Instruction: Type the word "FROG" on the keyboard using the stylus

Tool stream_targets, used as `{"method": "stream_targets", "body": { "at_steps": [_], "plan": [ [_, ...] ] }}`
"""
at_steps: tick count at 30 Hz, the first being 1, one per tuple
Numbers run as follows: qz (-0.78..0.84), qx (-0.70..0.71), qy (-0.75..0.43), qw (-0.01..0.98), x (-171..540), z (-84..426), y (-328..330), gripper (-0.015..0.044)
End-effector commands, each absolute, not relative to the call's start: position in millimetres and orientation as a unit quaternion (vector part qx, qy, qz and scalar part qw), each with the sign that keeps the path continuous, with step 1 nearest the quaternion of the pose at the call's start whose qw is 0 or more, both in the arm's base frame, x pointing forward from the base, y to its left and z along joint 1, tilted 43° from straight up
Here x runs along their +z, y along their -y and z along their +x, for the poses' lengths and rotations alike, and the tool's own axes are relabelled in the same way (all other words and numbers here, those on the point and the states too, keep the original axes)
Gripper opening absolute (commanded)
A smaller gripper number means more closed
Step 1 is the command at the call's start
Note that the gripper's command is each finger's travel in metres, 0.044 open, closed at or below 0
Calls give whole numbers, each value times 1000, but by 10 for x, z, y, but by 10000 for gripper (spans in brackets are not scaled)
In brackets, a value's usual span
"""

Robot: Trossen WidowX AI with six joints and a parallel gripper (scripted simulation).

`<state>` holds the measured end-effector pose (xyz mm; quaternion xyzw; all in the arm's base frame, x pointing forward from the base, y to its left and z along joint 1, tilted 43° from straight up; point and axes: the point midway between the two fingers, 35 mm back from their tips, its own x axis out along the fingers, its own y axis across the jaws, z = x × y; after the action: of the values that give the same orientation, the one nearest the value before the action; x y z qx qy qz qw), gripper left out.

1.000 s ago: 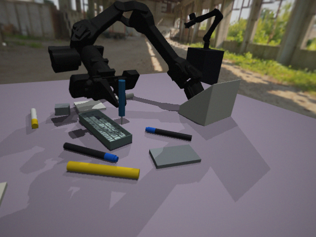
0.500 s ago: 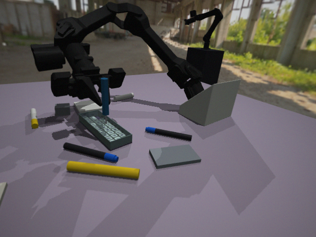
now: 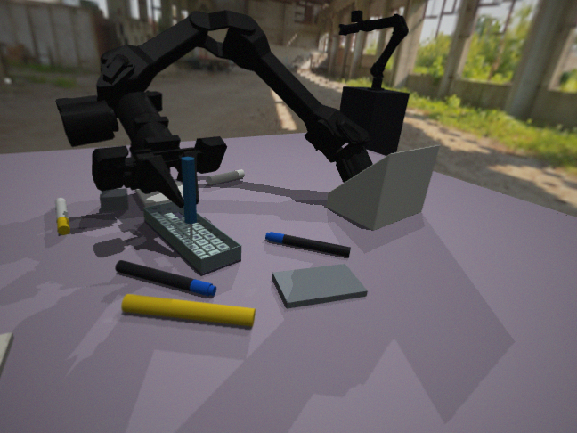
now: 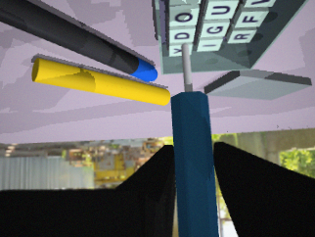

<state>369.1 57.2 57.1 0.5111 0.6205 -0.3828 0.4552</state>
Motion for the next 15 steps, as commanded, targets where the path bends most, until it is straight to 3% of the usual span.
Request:
{"method": "stream_targets", "body": {
  "at_steps": [1, 15],
  "plan": [
    [509, -381, -622, 457, 561, 3693, -567, 81],
    [509, -381, -621, 457, 489, 3705, -501, 81]
  ]
}}
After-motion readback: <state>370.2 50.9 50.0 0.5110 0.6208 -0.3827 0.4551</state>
